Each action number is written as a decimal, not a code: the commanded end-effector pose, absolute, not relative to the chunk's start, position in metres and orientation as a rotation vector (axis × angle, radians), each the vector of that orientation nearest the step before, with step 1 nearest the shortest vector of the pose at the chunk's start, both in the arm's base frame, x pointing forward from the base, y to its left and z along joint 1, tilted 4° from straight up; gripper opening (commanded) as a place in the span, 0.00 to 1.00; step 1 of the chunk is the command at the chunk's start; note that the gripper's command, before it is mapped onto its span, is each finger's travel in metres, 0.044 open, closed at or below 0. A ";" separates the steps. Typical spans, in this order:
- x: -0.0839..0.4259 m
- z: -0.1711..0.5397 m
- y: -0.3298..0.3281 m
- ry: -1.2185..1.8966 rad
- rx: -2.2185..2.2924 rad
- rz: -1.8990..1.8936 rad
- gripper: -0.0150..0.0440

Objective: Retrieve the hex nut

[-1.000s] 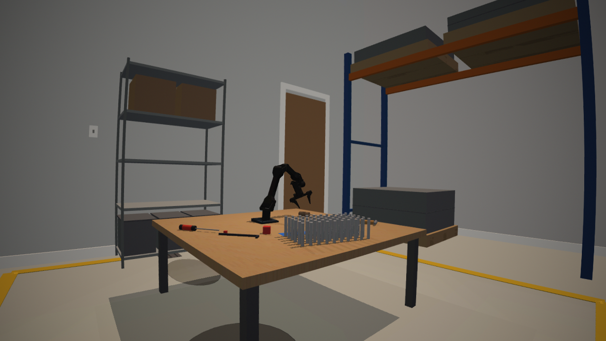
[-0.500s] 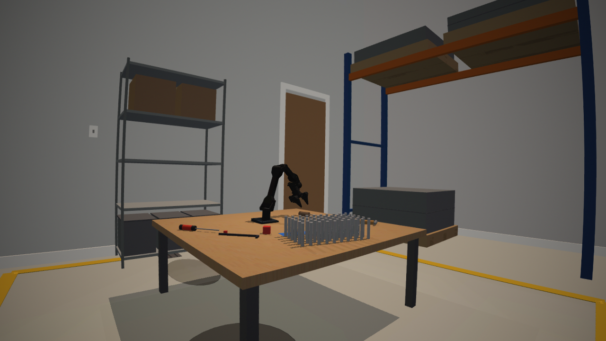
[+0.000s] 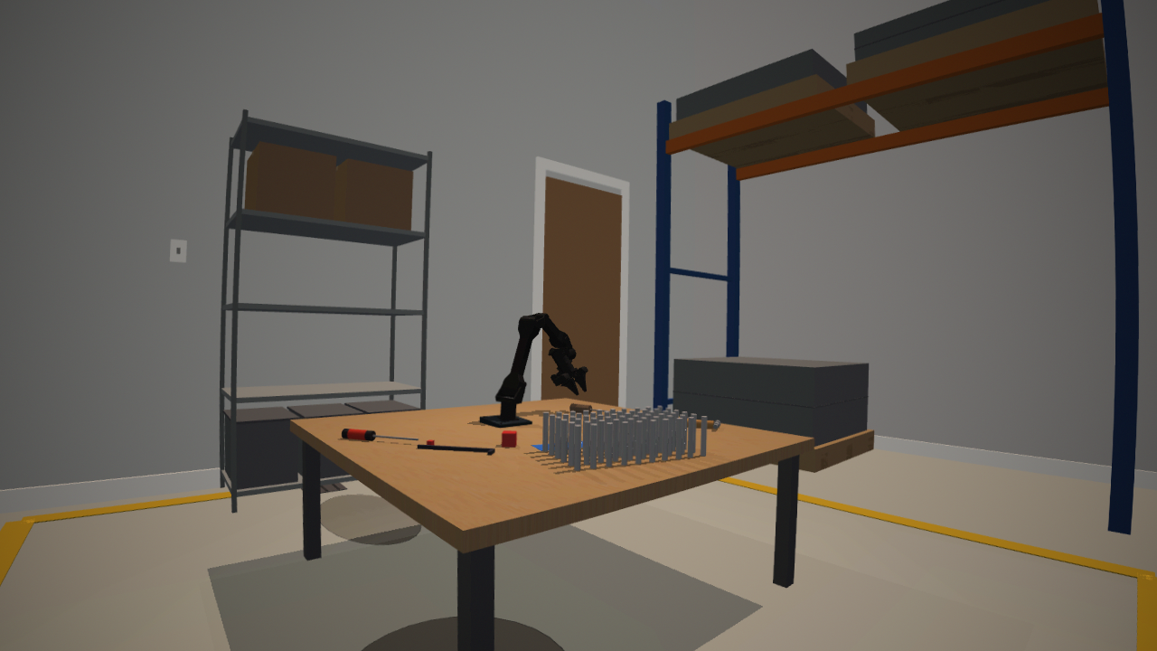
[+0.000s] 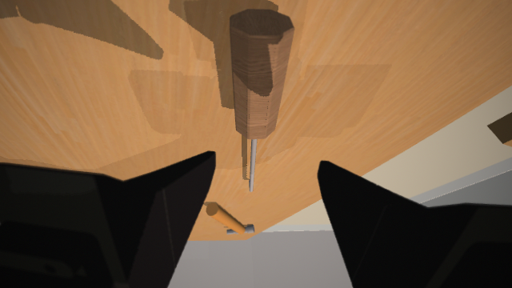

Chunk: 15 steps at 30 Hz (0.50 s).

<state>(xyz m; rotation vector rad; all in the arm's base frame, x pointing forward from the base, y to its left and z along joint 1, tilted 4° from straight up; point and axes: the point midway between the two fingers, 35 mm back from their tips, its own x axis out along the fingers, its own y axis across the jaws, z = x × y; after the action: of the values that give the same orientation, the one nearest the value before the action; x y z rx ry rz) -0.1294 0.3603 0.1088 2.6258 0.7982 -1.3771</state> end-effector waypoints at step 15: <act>-0.129 0.092 0.363 0.801 2.626 -1.371 0.73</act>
<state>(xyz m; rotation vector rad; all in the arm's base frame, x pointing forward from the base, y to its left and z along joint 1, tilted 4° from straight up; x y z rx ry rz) -0.1307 0.3633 0.0996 2.6295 0.8078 -1.3844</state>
